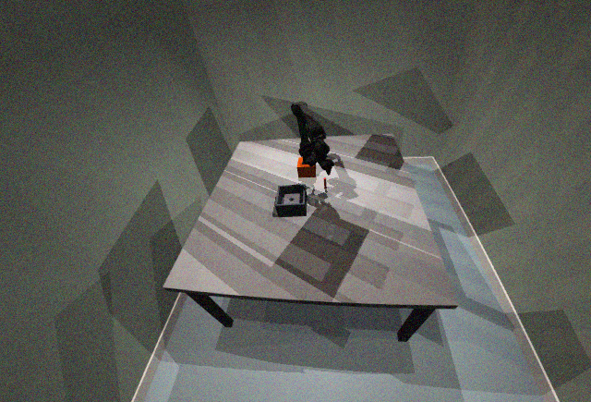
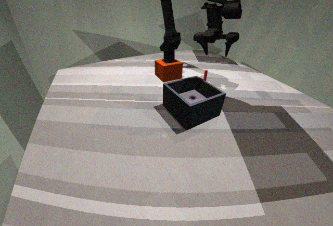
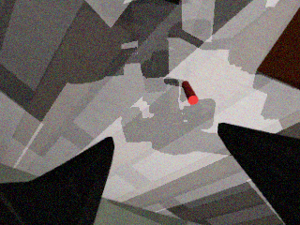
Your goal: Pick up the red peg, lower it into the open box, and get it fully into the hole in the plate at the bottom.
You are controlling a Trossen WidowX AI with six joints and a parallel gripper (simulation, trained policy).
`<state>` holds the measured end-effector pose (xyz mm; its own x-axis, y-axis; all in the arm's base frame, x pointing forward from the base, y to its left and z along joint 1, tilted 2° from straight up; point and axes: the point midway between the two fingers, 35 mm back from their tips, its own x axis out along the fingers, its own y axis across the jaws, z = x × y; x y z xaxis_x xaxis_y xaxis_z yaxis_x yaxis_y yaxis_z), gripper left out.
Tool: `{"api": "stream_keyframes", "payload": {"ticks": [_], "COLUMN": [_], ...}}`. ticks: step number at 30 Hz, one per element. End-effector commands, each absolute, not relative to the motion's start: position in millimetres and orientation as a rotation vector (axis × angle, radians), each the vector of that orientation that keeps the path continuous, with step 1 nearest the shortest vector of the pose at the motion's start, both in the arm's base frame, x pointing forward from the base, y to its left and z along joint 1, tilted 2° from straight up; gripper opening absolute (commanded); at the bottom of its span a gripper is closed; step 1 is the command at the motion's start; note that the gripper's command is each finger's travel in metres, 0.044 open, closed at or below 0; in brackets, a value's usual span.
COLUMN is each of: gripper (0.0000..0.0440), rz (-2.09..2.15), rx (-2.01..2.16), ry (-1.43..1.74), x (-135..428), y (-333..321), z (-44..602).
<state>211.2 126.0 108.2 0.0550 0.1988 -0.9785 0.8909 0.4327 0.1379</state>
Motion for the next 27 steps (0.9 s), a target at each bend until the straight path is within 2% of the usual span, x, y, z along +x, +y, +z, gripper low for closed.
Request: {"api": "stream_keyframes", "payload": {"ticks": [1,12,27], "gripper": [0.044,0.044,0.0437], "rz": [-0.836,-0.963,-0.905], "rx": [0.948,0.827,0.798], "ry": [1.454,1.42,1.334], "x": [195.4,181.8,180.9], "y": [116.0,107.0,111.3], "z": [87.2,45.4,-16.9]}}
